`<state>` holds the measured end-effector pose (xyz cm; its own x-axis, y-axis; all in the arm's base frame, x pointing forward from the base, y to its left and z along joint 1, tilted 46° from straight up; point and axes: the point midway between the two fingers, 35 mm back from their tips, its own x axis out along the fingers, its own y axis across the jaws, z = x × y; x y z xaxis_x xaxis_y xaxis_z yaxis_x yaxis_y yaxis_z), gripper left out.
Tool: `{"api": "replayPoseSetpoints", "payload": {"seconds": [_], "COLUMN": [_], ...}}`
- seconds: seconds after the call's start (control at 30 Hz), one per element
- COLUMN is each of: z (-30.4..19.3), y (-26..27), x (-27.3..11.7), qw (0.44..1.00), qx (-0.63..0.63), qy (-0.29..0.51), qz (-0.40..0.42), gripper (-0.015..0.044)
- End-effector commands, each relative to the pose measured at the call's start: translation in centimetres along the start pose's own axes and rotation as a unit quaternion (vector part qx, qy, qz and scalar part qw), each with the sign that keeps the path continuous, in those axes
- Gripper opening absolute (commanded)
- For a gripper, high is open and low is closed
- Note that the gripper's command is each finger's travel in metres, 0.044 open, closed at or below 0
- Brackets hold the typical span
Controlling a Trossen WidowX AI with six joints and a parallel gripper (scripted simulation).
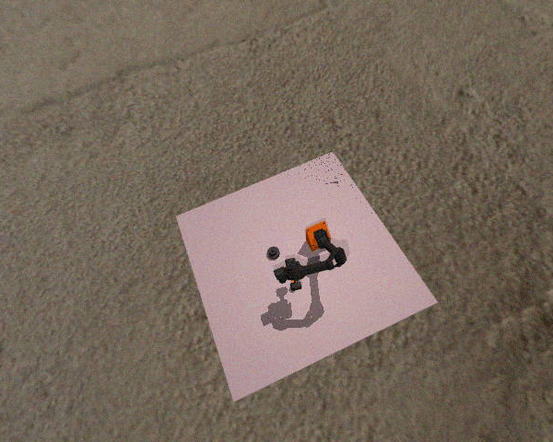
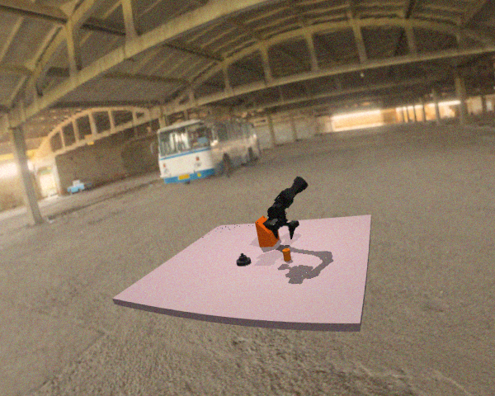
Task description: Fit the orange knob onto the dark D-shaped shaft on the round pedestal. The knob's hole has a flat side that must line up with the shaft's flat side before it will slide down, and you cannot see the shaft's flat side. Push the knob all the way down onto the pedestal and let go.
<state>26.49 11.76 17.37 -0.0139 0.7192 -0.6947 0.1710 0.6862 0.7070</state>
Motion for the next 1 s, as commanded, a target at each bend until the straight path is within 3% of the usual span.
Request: {"api": "replayPoseSetpoints", "payload": {"seconds": [0.0, 0.3, 0.43, 0.97], "z": [0.0, 0.0, 0.0, 0.0], "y": [0.1, 0.1, 0.1, 0.2], "x": [0.0, 0.2, 3.3, 5.8], "qw": [0.985, 0.985, 0.985, 0.985], "qx": [-0.175, -0.175, -0.175, -0.175], "qy": [0.0, 0.0, -0.001, 0.0], "qz": [0.003, 0.003, 0.004, 0.004], "gripper": [0.044, 0.044, 0.044, 0.044]}}
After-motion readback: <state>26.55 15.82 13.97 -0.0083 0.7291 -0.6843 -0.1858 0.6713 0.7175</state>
